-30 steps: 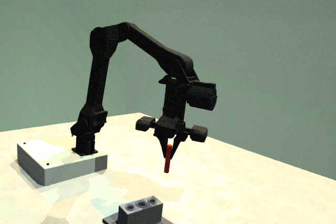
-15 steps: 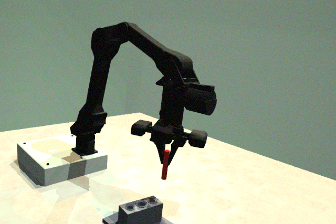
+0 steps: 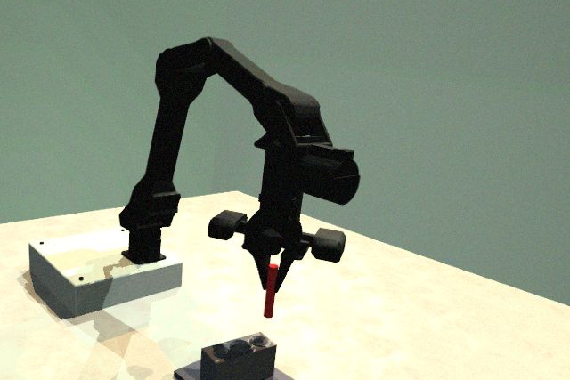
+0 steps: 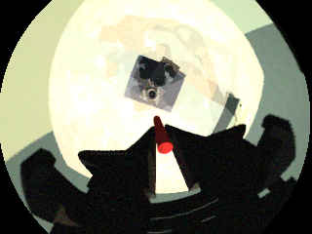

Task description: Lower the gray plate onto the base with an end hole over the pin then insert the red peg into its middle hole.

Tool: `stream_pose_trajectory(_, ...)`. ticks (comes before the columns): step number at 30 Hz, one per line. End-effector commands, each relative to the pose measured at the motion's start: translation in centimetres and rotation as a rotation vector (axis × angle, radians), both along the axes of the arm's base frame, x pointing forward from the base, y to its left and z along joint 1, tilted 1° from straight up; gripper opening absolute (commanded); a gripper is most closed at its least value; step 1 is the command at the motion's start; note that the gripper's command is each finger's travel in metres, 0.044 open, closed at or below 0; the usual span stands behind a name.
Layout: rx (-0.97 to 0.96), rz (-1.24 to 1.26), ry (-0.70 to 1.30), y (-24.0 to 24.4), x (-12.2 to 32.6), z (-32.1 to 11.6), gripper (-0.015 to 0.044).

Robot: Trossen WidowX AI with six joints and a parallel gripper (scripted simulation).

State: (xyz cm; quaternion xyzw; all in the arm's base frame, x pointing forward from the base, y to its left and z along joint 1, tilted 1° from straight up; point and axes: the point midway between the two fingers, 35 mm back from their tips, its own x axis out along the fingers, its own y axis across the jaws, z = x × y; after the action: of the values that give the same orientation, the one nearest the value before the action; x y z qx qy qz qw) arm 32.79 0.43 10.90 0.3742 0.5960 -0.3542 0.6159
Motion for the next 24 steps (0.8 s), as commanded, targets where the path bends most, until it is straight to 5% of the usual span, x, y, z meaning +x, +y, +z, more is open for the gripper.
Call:
stream_pose_trajectory(1, 0.002, 0.003, -0.004, -1.2, 0.6, 0.1, 0.0000)
stream_pose_trajectory(24, -0.002, 0.002, -0.007, -7.3, 1.8, 0.0, 0.0000)
